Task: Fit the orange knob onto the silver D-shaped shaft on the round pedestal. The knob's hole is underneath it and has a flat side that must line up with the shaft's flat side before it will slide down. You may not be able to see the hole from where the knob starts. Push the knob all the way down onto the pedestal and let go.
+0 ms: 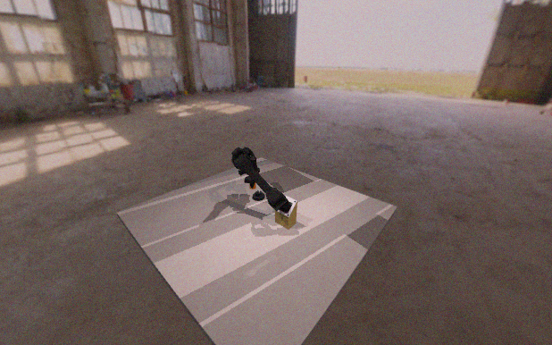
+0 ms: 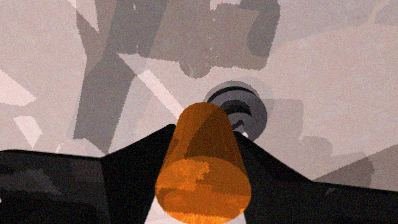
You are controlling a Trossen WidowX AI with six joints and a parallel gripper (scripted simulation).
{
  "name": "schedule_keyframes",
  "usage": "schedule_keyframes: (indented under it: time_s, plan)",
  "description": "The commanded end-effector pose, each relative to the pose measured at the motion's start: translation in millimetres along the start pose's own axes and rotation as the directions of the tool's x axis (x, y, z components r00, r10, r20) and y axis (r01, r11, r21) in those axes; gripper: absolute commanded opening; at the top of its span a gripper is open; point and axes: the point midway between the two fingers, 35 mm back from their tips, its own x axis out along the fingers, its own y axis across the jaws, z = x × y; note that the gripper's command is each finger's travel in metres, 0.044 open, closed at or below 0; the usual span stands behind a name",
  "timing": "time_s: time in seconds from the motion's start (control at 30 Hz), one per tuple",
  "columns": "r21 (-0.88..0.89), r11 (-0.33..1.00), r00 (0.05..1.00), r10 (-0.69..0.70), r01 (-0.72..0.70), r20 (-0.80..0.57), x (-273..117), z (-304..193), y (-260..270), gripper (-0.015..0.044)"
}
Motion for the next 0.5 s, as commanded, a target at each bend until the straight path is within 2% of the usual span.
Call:
schedule_keyframes:
  time_s: [0.0,0.47]
  plan:
    - [-0.009,1.000,1.000,-0.012,0.012,0.004,0,-7,-13,0.0000]
    - [-0.020,1.000,1.000,-0.009,0.009,0.003,15,-30,-43,0.0000]
